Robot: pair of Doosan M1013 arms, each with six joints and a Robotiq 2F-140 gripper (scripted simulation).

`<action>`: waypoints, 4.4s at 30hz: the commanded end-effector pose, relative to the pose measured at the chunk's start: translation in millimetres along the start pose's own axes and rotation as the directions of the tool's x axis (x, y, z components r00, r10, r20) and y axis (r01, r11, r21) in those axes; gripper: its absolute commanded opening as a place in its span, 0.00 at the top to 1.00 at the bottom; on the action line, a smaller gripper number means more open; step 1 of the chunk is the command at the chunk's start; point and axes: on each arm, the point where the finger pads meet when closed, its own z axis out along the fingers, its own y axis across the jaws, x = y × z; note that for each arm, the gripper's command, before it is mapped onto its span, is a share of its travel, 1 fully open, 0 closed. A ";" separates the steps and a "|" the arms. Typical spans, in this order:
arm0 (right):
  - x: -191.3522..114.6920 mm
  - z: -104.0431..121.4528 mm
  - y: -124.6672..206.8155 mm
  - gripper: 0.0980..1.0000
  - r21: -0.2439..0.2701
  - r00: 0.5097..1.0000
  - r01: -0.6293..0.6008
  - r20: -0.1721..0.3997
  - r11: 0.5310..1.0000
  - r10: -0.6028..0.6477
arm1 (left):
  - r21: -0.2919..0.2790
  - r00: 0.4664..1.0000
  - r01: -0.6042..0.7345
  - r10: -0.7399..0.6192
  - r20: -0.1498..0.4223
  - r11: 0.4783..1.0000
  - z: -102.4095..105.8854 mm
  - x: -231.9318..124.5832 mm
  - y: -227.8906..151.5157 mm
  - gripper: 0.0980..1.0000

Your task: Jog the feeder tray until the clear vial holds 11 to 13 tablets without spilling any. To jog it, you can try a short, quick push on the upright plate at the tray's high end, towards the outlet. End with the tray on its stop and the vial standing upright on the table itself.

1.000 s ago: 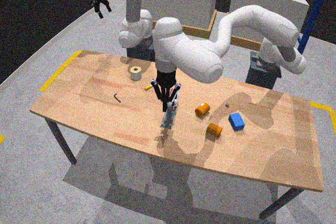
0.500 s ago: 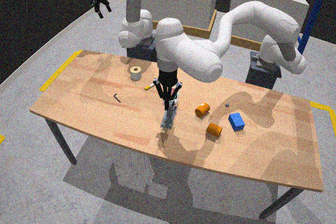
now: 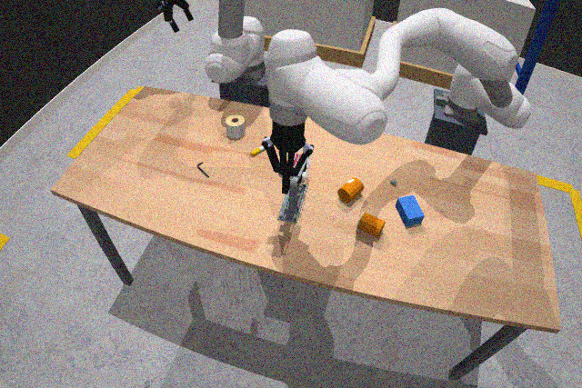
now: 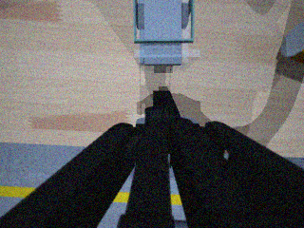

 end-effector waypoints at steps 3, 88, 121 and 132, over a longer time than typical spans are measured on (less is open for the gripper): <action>-2.7 0.0 1.7 0.00 -0.003 1.000 -0.005 0.003 1.000 0.005 | -0.005 1.000 0.000 0.000 -0.007 1.000 0.7 -1.9 2.5 1.00; -2.7 0.0 1.7 0.00 -0.003 1.000 -0.005 0.003 1.000 0.005 | -0.005 1.000 -0.001 0.001 -0.007 1.000 0.7 -2.7 3.6 1.00; -2.7 0.0 1.7 0.00 -0.003 1.000 -0.005 0.003 1.000 0.005 | -0.007 1.000 0.001 -0.001 -0.009 1.000 1.8 -1.1 3.2 1.00; -2.7 0.0 1.7 0.00 -0.003 1.000 -0.005 0.003 1.000 0.005 | -0.001 1.000 0.002 -0.002 -0.002 1.000 5.4 21.3 -1.0 1.00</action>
